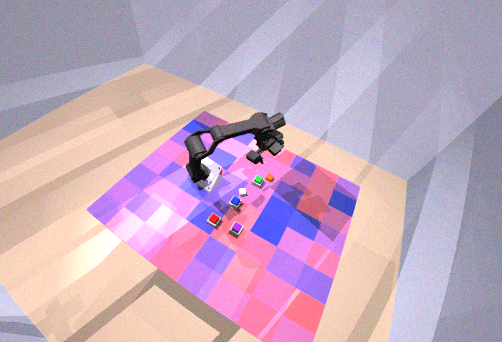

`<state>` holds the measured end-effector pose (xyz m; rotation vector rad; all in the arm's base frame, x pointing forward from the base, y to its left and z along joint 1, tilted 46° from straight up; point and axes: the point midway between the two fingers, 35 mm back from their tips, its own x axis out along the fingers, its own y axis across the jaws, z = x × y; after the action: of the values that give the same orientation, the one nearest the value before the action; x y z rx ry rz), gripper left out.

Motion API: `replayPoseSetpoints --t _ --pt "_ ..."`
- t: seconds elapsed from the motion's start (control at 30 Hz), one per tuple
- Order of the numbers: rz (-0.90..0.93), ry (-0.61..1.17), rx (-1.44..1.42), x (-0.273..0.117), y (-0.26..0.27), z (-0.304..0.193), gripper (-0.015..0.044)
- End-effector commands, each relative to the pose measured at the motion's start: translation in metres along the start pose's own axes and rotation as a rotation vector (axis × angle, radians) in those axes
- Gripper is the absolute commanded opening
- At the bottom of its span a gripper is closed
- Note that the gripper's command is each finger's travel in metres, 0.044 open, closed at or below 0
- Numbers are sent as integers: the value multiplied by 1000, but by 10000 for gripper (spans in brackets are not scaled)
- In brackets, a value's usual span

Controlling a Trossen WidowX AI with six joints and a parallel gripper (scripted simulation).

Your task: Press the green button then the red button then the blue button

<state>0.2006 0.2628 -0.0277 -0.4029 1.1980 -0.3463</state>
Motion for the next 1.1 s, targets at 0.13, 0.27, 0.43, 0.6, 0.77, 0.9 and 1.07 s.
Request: replayPoseSetpoints --t 0.13,0.27,0.43,0.6,0.77,0.9,1.07 --pt "-250 257 -261 38 -42 -2 400" --pt "-250 257 -261 41 -42 -2 374" --pt "-252 256 -260 94 -58 -14 243" --pt "-252 256 -260 96 -59 -15 111" --pt "-252 256 -260 96 -59 -15 20" --pt "-252 256 -260 96 -59 -15 20" --pt "-252 256 -260 99 -60 -15 20"
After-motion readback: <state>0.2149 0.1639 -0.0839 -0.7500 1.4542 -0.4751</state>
